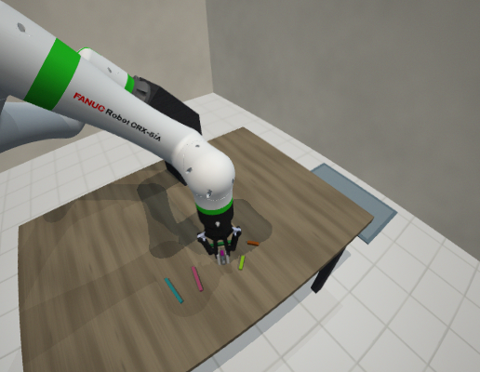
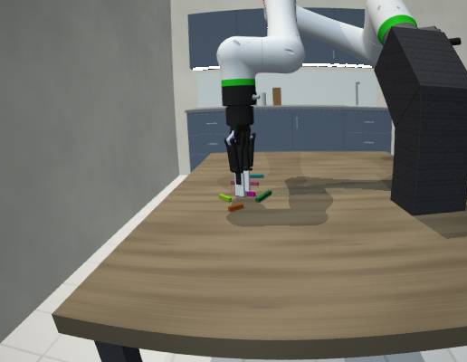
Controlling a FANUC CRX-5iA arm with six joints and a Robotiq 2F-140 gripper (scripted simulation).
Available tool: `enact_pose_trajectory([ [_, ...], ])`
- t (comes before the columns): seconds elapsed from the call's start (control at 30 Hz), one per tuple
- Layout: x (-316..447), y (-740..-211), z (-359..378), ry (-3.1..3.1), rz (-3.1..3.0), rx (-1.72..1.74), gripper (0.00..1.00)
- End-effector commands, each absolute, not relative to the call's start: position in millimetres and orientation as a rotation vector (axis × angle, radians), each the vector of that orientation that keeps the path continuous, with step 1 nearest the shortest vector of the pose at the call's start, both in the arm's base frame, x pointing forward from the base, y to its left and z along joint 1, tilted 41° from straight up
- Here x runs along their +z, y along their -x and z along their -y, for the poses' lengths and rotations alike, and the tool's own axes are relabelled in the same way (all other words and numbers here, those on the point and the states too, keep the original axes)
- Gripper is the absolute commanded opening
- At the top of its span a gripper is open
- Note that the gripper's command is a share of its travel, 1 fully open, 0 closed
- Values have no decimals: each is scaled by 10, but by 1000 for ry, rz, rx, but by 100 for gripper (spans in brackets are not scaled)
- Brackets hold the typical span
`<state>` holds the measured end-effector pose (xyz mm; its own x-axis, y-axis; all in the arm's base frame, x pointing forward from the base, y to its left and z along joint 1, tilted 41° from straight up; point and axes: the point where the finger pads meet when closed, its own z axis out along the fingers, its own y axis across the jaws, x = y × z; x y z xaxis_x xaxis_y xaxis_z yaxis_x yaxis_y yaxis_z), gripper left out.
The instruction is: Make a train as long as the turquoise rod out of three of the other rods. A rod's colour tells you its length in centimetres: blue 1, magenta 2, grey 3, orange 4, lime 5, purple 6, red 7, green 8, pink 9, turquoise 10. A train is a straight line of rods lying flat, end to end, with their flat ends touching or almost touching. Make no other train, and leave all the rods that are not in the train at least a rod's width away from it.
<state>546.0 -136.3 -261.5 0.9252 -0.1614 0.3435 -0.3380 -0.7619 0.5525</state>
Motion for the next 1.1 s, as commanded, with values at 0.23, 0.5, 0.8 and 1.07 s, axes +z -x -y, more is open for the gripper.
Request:
enact_pose_trajectory([
  [0.23, -2497, -5434, 1263, -2443, 354, 366, 15],
  [0.5, -2264, -5381, 1071, -2443, 354, 366, 15],
  [0.8, -1970, -5314, 828, -2443, 354, 366, 15],
  [1.07, -1932, -5305, 796, -2443, 354, 366, 15],
])
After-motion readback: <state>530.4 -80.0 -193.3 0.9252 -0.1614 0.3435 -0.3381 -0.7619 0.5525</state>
